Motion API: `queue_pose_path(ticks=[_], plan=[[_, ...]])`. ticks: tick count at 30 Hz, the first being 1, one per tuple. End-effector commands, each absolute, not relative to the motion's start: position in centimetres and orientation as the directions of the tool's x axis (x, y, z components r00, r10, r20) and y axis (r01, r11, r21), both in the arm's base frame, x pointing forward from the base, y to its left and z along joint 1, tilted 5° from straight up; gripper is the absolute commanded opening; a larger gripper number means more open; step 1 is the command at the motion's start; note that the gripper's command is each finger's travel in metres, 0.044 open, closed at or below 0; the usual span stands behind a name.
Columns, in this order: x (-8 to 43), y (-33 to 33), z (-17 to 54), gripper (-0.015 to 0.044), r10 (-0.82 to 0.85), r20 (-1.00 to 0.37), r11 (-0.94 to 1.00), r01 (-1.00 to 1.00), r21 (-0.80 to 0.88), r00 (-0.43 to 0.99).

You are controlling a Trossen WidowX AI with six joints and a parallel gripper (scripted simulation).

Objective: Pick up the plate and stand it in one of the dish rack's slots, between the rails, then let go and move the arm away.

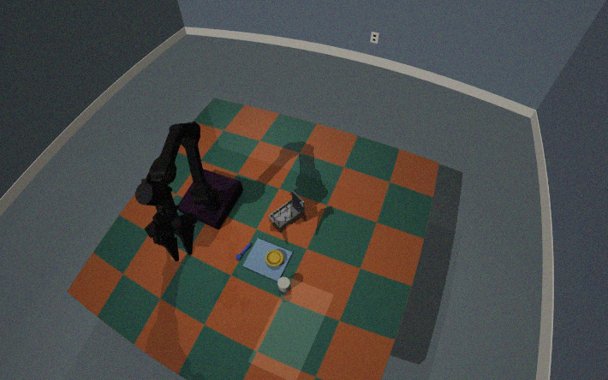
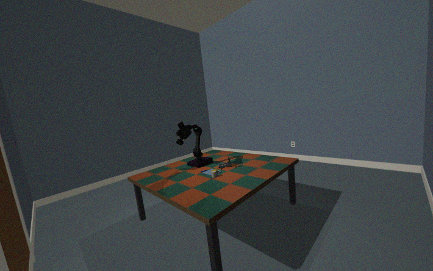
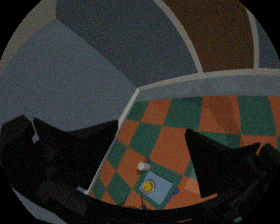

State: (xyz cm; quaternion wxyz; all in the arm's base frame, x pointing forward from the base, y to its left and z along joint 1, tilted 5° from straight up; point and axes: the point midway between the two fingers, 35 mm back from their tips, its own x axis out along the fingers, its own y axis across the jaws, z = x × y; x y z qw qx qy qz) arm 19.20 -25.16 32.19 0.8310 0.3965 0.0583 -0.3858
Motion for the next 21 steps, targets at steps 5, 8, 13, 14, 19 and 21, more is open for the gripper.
queue_pose_path(ticks=[5, 8, 13, 14, 19, 21], plan=[[22.5, -24.5, 29.0, 0.04, -0.495, -0.512, 0.455, 0.712, 0.536, 0.702], [23.6, -24.0, 27.5, 0.04, -0.448, -0.558, 0.489, 0.714, 0.501, 0.698], [25.4, -23.0, 25.1, 0.04, -0.376, -0.628, 0.549, 0.71, 0.441, 0.681], [25.8, -22.8, 24.7, 0.04, -0.364, -0.642, 0.561, 0.709, 0.427, 0.675], [27.4, -21.8, 22.4, 0.04, -0.301, -0.712, 0.625, 0.695, 0.355, 0.635], [28.1, -21.3, 21.4, 0.04, -0.277, -0.738, 0.652, 0.684, 0.326, 0.616]])
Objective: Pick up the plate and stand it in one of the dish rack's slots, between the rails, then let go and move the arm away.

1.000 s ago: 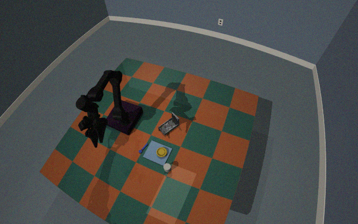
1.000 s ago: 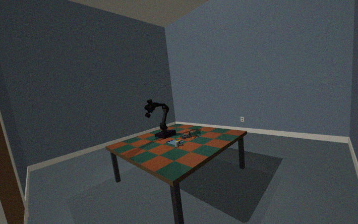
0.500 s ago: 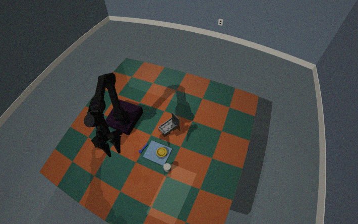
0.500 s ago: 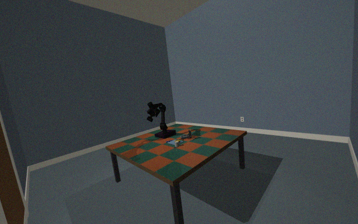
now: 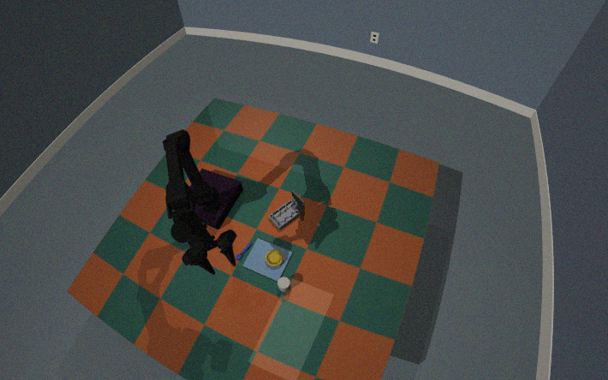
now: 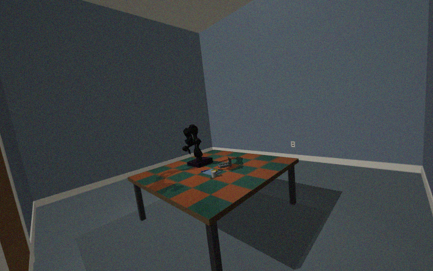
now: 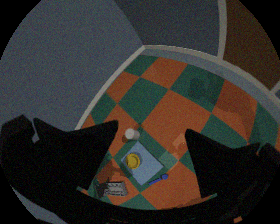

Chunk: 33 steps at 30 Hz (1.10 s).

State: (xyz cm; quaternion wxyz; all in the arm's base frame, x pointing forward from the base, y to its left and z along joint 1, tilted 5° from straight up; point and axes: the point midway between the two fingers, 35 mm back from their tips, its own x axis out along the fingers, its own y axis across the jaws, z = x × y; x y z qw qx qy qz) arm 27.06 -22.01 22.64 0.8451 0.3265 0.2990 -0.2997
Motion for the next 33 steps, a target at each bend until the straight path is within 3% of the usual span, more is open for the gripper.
queue_pose_path(ticks=[1, 15, 33], plan=[[28.4, -21.0, 21.0, 0.04, -0.265, -0.751, 0.666, 0.678, 0.312, 0.606], [31.5, -16.4, 15.4, 0.04, -0.116, -0.875, 0.818, 0.545, 0.185, 0.47], [33.5, -10.3, 8.3, 0.04, -0.043, -0.983, 0.985, 0.173, -0.012, 0.177]])
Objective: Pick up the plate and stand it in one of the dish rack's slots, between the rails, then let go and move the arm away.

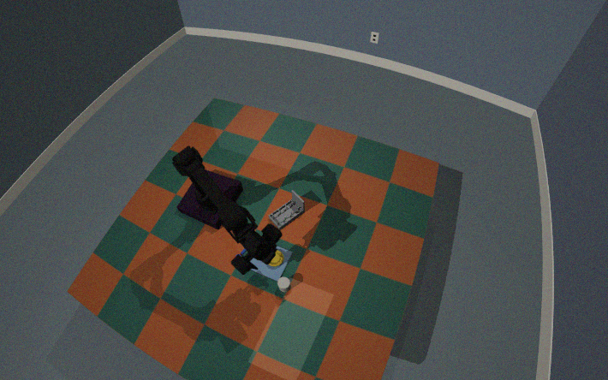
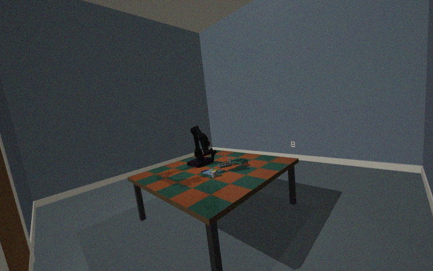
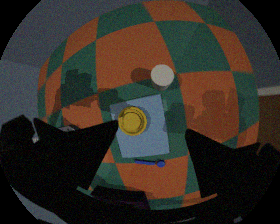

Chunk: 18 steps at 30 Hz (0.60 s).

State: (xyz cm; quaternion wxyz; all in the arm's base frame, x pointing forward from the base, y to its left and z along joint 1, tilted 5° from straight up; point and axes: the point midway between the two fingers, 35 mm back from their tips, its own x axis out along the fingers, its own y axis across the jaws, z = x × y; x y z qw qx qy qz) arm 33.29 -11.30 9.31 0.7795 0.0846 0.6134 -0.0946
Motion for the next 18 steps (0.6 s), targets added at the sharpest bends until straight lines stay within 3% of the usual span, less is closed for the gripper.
queue_pose_path(ticks=[1, 10, 18], plan=[[33.5, -9.9, 8.0, 0.04, -0.043, -0.986, 0.989, 0.148, -0.019, 0.158], [33.5, -6.7, 4.9, 0.04, -0.062, -0.998, 0.994, -0.09, -0.061, -0.007], [33.6, -6.5, 4.6, 0.04, -0.065, -0.998, 0.992, -0.108, -0.062, -0.019]])
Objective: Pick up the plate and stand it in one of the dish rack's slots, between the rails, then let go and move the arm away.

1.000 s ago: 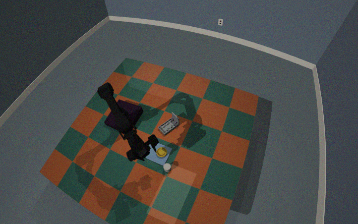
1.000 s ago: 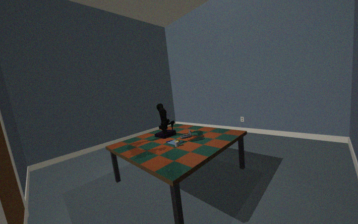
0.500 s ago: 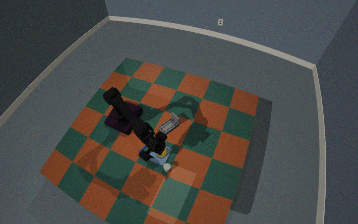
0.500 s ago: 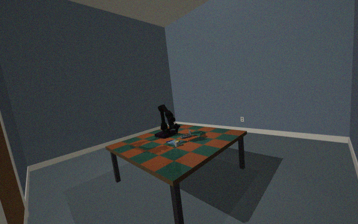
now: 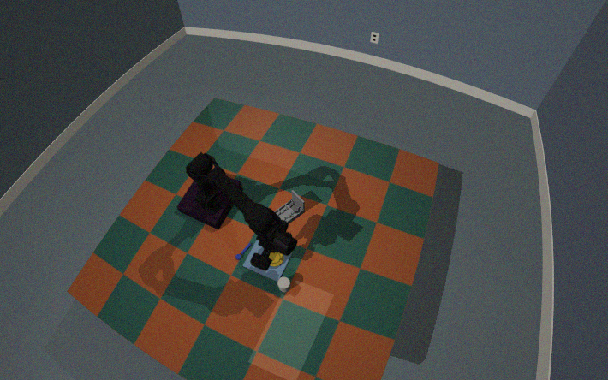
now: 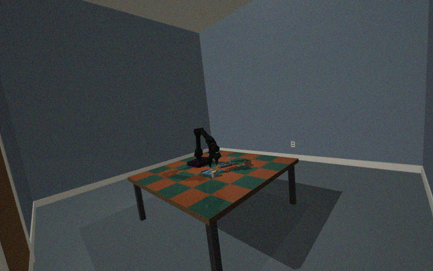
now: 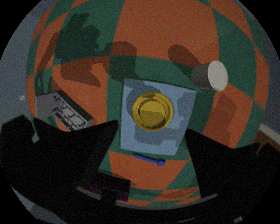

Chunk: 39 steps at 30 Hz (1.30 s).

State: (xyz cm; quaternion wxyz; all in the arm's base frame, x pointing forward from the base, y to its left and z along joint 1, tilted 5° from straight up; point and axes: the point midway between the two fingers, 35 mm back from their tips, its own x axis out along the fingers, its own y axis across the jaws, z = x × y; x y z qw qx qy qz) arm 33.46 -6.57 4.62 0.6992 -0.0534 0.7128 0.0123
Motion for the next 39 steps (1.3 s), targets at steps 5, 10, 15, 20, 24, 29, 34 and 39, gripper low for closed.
queue_pose_path(ticks=[5, 10, 15, 20, 24, 29, 34, 39], plan=[[33.6, -6.6, 3.8, 0.04, -0.065, -0.998, 0.992, -0.108, -0.062, -0.019], [33.7, -6.6, 3.0, 0.04, -0.065, -0.998, 0.992, -0.108, -0.062, -0.019], [33.7, -6.7, 2.1, 0.04, -0.065, -0.998, 0.992, -0.108, -0.062, -0.019], [33.7, -6.8, 1.3, 0.04, -0.065, -0.998, 0.992, -0.108, -0.062, -0.019], [33.7, -6.8, 0.7, 0.04, -0.065, -0.998, 0.992, -0.108, -0.062, -0.019], [33.7, -6.9, -0.1, 0.04, -0.065, -0.998, 0.992, -0.108, -0.062, -0.019], [33.7, -6.9, -1.0, 0.04, -0.065, -0.998, 0.992, -0.108, -0.063, -0.019], [33.6, -6.9, -1.2, 0.0387, -0.065, -0.998, 0.992, -0.108, -0.063, -0.019]])
